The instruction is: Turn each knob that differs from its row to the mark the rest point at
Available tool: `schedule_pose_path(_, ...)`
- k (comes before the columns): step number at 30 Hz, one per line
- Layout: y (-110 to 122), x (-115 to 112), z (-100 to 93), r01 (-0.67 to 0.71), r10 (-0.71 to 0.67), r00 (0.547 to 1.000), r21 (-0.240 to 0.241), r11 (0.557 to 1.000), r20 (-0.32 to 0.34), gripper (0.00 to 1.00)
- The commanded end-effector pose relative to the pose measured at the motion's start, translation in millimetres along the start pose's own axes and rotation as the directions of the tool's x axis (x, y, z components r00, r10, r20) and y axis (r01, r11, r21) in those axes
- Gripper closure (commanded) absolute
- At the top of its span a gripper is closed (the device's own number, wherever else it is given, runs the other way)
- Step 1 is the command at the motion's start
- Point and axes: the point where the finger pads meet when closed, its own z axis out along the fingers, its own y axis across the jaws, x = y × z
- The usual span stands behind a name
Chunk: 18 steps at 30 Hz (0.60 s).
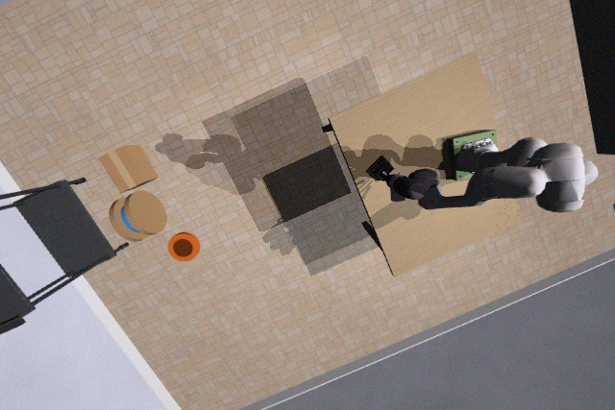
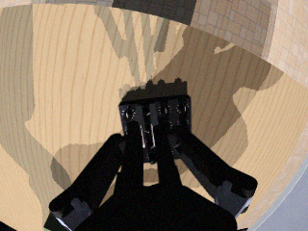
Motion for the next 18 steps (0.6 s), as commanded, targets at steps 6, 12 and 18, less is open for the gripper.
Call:
schedule_pose_path(6, 0.0, 1.1, 0.0, 0.021, -0.021, 1.0, 0.0, 1.0, 0.0, 0.95)
schedule_pose_path(12, 0.0, 1.1, 0.0, 0.021, -0.021, 1.0, 0.0, 1.0, 0.0, 0.88)
schedule_pose_path(18, 0.0, 1.1, 0.0, 0.021, -0.021, 1.0, 0.0, 1.0, 0.0, 0.88)
